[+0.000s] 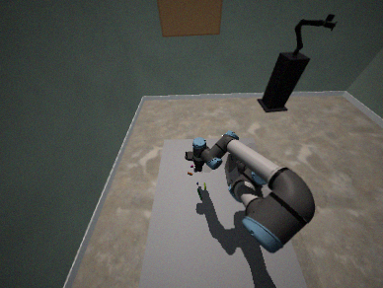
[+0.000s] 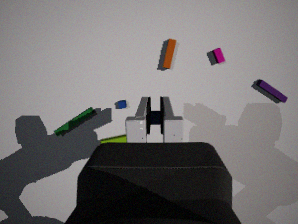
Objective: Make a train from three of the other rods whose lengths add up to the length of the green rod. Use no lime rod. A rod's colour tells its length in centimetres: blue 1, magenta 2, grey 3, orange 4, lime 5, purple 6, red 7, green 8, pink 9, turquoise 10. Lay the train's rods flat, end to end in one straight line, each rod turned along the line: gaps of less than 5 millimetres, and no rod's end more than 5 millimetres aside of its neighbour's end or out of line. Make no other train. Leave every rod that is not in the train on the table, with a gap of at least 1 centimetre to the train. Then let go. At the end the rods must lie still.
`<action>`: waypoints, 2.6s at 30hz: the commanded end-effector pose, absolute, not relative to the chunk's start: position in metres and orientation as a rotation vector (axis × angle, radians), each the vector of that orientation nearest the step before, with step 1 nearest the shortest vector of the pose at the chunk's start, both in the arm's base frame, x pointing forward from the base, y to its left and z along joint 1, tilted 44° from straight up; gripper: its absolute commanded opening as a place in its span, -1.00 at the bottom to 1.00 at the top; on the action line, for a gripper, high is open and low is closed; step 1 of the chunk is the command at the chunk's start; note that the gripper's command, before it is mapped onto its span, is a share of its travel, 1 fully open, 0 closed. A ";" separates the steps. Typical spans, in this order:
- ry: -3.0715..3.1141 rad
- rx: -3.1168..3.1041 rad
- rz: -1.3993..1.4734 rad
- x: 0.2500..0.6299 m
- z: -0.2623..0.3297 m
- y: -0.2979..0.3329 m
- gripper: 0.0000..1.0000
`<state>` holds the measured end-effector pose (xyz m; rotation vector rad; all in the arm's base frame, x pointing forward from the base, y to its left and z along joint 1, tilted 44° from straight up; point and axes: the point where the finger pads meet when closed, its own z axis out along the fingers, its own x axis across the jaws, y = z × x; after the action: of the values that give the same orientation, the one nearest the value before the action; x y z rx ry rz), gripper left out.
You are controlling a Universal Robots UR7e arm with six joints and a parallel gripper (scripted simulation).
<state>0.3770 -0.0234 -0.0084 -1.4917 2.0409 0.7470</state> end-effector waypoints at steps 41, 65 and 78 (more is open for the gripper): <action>2.000 -1.530 0.731 0.396 -0.028 0.063 -0.52; 2.000 -1.530 0.731 0.398 -0.038 0.072 -0.52; 2.000 -1.530 0.731 0.398 -0.038 0.072 -0.52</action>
<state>0.3972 0.0727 -0.0382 -1.5302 1.9997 0.7328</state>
